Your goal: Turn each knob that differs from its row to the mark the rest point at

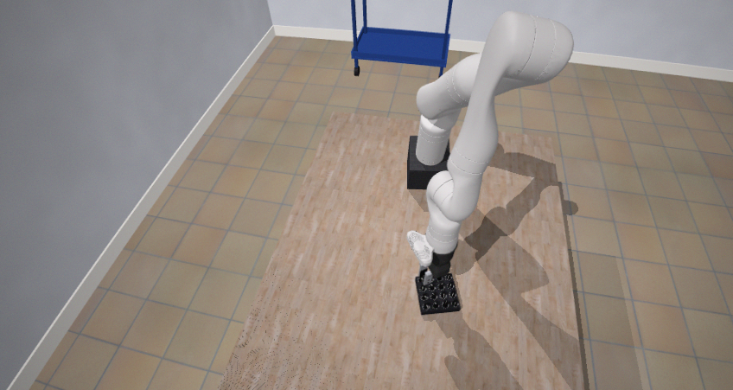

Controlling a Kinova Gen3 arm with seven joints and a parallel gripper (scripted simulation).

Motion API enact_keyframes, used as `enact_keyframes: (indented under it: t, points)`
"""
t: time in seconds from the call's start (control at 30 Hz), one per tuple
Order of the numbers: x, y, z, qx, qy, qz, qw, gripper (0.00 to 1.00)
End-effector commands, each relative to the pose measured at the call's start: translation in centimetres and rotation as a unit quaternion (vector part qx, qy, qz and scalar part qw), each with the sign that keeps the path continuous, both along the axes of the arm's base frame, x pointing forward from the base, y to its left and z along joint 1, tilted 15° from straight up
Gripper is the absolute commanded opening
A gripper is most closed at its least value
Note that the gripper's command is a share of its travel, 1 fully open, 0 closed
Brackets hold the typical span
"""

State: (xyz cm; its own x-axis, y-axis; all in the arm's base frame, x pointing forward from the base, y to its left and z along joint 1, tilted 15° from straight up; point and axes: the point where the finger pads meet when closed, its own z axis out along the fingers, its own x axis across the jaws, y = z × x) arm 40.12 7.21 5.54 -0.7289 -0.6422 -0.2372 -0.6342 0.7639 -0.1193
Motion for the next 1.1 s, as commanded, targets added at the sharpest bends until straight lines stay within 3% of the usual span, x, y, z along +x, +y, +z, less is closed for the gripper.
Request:
enact_keyframes:
  t: [0.0, 1.07]
  points:
    - [-0.29, -0.05, -0.05, 0.003, 0.003, -0.007, 1.0, 0.46]
    - [0.22, 0.11, -0.89, 0.003, 0.001, -0.007, 1.0, 0.46]
